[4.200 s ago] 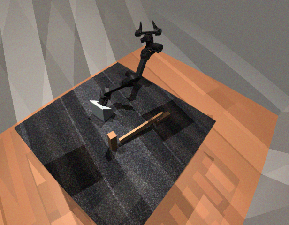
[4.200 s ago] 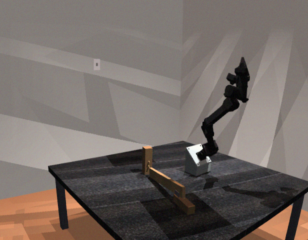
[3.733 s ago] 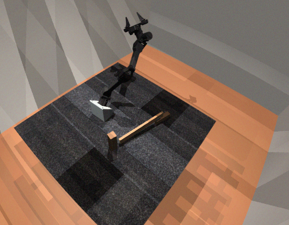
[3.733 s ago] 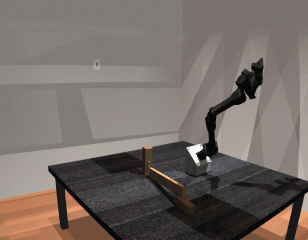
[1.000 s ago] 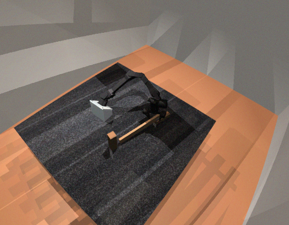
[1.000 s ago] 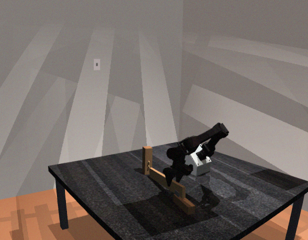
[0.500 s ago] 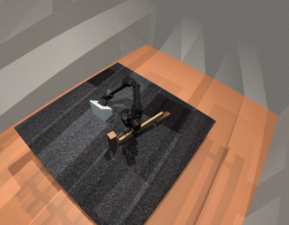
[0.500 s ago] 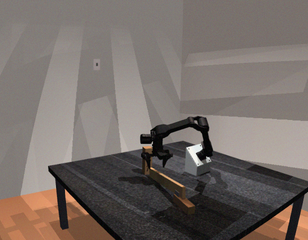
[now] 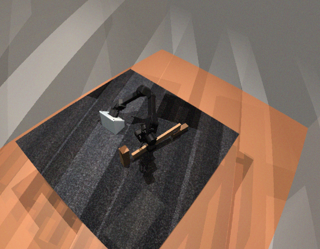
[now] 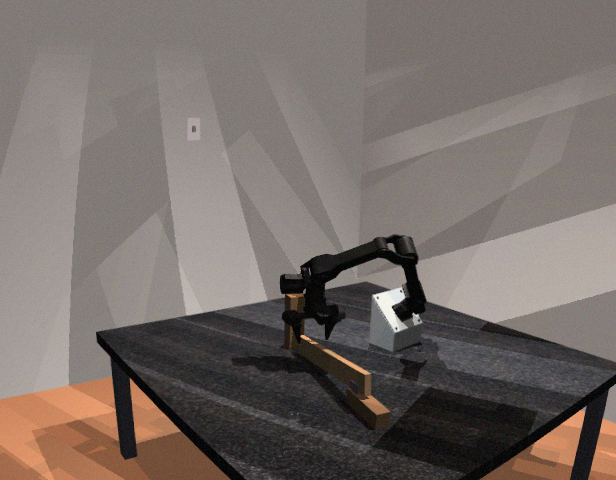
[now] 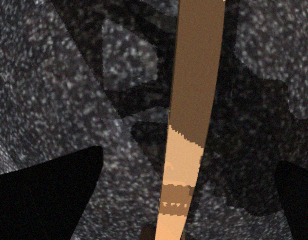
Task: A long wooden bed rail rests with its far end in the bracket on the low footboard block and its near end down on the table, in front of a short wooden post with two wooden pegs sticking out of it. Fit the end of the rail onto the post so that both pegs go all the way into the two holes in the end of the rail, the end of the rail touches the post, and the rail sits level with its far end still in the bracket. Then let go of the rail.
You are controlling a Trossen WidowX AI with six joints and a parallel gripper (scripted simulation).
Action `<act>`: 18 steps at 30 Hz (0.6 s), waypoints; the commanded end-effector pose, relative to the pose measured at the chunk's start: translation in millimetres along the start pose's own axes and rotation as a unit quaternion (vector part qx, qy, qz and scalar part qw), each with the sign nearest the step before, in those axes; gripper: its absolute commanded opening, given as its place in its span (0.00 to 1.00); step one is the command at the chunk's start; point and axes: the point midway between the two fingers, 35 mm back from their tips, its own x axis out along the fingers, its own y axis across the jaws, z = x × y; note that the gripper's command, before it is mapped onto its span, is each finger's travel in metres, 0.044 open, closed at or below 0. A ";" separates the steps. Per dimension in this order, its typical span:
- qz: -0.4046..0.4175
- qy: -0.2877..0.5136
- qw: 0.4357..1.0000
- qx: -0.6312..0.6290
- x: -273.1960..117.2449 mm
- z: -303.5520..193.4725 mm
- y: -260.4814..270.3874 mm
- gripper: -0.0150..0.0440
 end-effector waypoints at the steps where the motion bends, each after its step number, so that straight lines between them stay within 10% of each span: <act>1: 0.006 -0.003 1.000 0.006 9.3 -0.2 3.1 1.00; 18: 0.006 -0.003 1.000 0.006 37.3 0.2 3.7 1.00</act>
